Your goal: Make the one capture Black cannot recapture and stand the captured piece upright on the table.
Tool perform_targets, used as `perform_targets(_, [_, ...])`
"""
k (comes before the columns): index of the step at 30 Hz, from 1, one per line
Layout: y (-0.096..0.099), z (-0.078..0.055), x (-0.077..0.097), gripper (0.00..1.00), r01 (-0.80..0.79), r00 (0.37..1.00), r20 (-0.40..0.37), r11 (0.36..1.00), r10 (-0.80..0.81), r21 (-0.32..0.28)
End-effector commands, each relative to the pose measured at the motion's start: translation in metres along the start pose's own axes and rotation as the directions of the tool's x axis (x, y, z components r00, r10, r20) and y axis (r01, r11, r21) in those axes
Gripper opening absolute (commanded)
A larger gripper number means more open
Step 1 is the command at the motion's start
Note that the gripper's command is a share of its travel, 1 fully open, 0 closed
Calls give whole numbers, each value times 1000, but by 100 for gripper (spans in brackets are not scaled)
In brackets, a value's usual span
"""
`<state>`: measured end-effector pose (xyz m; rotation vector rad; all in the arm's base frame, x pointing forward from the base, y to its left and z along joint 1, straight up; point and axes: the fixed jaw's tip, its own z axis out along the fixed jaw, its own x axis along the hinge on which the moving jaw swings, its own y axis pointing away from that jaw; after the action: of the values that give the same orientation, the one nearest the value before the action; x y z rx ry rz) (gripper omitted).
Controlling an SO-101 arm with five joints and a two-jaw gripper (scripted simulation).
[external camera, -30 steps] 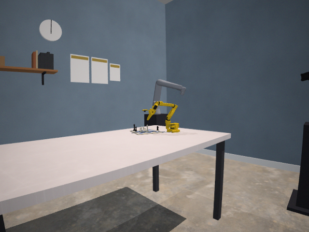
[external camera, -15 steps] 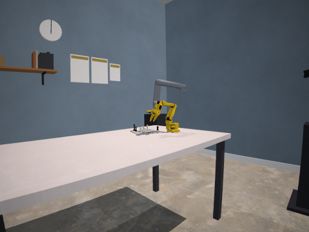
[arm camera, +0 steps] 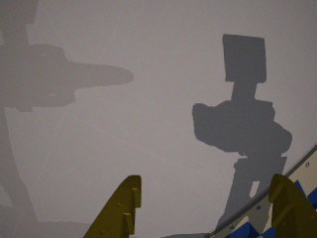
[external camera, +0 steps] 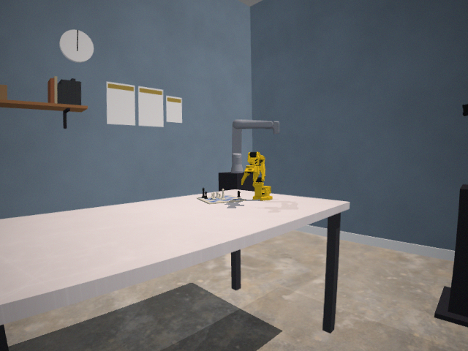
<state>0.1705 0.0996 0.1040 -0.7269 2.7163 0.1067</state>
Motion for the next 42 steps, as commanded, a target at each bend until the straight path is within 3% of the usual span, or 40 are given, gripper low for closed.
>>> perform_targets(1, [24, -1, -3, 36, 112, 994, -12, 993, -112, -41])
perform_targets(8, [53, -2, 4, 39, 251, 967, -26, 964, -255, -89])
perform_targets(13, [63, -3, 7, 40, 300, 952, -30, 948, -305, -106])
perform_targets(42, [64, -3, 8, 40, 308, 949, -30, 945, -313, -108])
